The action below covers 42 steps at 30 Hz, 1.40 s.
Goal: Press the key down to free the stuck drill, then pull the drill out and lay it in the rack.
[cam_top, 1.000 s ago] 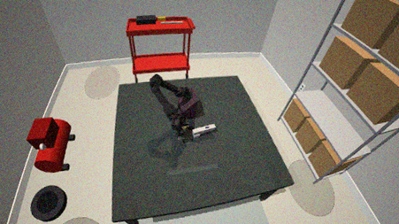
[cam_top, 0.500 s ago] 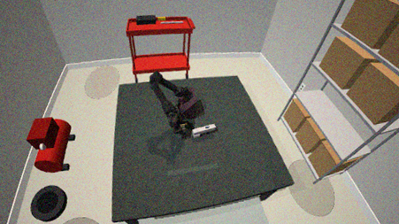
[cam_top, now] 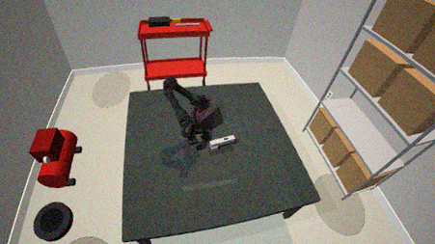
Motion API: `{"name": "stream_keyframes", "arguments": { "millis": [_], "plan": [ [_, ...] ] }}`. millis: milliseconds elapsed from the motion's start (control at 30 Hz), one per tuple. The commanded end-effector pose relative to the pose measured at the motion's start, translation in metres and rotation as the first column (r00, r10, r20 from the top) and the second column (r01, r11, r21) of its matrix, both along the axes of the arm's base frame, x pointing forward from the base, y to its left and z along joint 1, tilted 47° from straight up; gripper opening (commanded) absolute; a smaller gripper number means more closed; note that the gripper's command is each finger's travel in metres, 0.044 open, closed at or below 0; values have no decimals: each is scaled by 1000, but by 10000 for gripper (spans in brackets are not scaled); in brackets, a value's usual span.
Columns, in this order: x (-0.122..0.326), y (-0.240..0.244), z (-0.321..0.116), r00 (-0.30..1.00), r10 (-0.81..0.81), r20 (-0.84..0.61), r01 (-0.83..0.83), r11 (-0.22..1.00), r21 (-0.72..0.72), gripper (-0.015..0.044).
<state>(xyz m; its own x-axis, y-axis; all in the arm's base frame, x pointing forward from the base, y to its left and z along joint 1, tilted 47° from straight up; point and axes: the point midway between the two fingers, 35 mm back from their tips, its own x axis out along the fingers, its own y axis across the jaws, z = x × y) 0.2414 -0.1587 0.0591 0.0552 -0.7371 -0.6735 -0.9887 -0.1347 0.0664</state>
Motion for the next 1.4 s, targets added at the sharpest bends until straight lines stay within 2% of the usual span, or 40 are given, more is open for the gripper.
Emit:
{"name": "stream_keyframes", "arguments": {
  "millis": [0,1233,1367],
  "plan": [
    [-1,-4,-6,1000,5,-7,-5,1000,7,0],
    [1,-32,-32,1000,5,-7,-5,1000,5,0],
    [1,-30,-26,1000,1,-1,-1,1000,-2,105]
  ]
}}
